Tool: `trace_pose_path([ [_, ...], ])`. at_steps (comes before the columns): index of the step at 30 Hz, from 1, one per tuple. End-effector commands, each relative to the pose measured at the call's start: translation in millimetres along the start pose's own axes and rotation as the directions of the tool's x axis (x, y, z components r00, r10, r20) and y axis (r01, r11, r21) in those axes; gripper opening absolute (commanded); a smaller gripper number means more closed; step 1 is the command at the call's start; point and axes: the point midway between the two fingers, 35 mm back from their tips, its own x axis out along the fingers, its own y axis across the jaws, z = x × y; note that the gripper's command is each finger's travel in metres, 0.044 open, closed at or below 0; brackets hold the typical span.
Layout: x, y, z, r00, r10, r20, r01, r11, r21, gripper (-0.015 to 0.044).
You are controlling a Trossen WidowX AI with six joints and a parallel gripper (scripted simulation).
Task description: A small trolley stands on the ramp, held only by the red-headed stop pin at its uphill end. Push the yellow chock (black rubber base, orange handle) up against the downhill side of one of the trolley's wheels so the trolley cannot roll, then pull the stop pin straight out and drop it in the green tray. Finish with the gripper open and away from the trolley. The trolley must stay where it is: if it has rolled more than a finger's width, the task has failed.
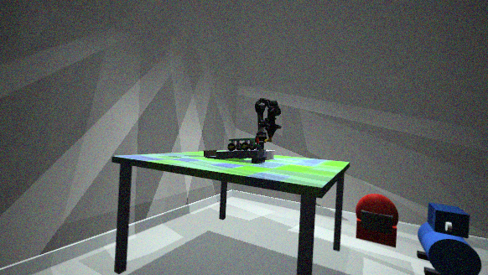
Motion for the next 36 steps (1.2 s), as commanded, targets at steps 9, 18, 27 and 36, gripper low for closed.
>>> trace_pose_path([
  [9,-1.0,0.6,0.6,1.000,0.002,0.000,-0.002,0.945,-0.326,0.0000],
  [18,-1.1,0.6,0.6,1.000,0.001,-0.001,-0.001,0.803,-0.596,0.0000],
  [27,-1.1,0.7,0.6,1.000,0.000,-0.002,-0.001,0.624,-0.782,0.0000],
  [36,-1.1,0.7,0.6,1.000,-0.001,-0.001,0.000,0.359,-0.933,0.0000],
])
